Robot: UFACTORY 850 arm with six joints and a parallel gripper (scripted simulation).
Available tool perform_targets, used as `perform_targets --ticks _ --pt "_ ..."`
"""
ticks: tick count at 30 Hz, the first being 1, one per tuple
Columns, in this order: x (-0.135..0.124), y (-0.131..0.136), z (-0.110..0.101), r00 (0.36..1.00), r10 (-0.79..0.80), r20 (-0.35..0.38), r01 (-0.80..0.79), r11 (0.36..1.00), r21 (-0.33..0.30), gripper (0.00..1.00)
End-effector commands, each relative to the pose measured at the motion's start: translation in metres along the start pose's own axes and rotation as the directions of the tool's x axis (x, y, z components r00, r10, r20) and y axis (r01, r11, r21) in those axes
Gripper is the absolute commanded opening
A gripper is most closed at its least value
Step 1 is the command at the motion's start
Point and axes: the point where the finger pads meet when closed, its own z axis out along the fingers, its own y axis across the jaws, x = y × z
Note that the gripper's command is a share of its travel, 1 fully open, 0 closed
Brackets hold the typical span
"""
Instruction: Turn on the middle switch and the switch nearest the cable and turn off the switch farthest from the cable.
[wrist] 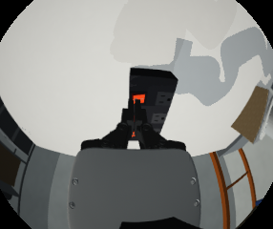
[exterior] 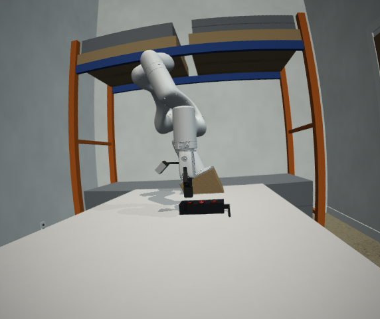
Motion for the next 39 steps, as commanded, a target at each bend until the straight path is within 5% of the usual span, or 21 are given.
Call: perform_targets --ticks 1,39 --pt "-0.0001 -0.0010 0.0051 1.000 0.000 0.000 0.000 1.000 0.002 0.00" --pt "0.0000 -0.0012 0.0139 1.000 0.000 0.000 0.000 1.000 0.002 0.00"
